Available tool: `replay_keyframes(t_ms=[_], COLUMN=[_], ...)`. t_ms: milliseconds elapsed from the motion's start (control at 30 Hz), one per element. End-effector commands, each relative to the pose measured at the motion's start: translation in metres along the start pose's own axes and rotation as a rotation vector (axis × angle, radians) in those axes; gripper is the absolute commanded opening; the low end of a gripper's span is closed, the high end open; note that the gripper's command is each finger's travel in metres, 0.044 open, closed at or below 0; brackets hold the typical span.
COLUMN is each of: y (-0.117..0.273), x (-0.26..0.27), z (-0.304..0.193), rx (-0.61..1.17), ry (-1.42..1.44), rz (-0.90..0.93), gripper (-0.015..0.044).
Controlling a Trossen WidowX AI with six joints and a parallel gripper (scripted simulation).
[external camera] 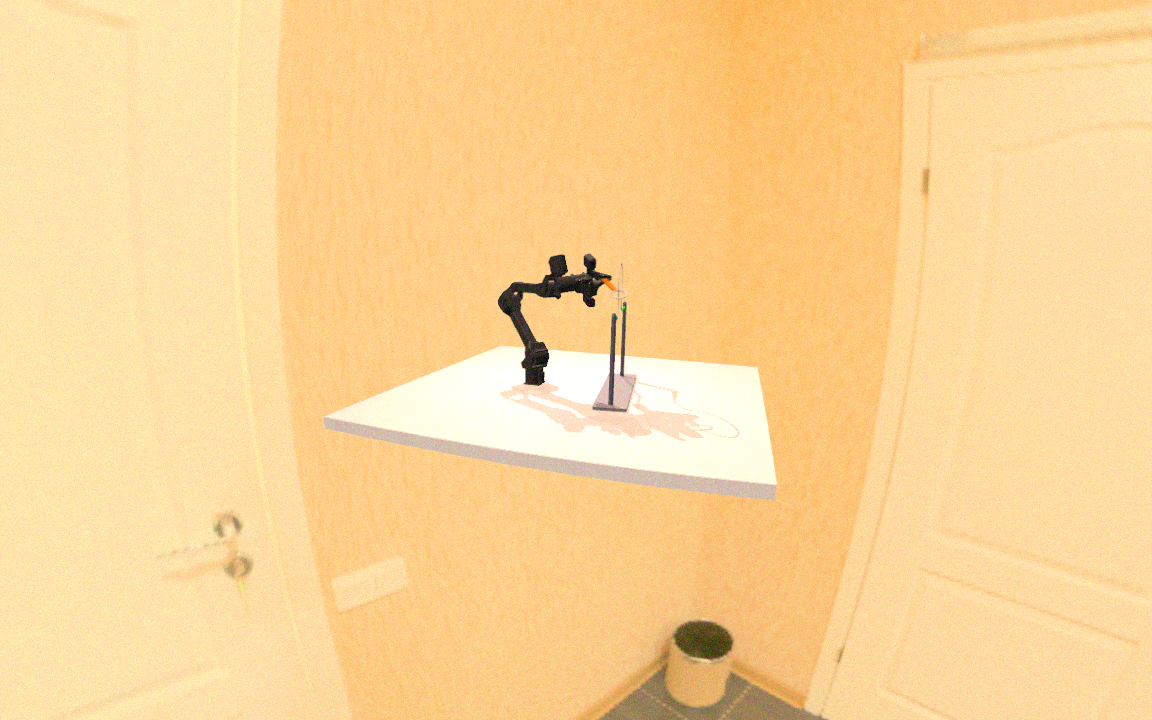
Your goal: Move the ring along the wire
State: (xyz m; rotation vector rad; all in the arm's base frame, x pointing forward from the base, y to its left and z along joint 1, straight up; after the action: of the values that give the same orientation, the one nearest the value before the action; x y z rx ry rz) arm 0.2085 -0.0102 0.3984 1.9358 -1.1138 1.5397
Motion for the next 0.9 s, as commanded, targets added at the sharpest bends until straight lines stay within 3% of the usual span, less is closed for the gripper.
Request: replay_keyframes(t_ms=[0, 867], y=[0.0004, -0.0001], x=[0.0021, -0.0013], z=[-0.0003, -0.0009], rx=[0.000, -0.011], ry=[0.039, 0.340], rz=[-0.021, -0.212], gripper=[-0.0150, -0.0150])
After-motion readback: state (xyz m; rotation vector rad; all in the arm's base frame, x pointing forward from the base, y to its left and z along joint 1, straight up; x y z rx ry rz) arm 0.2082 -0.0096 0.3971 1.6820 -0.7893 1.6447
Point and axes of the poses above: the point midway between the two fingers, 35 mm back from their tips, its own y axis back along the fingers, its own x axis across the jaws, z = x × y, the point moved 5 cm from there along y, back along the fingers, and after that the axes turned 2 degrees about y, right-handed, at the moved point
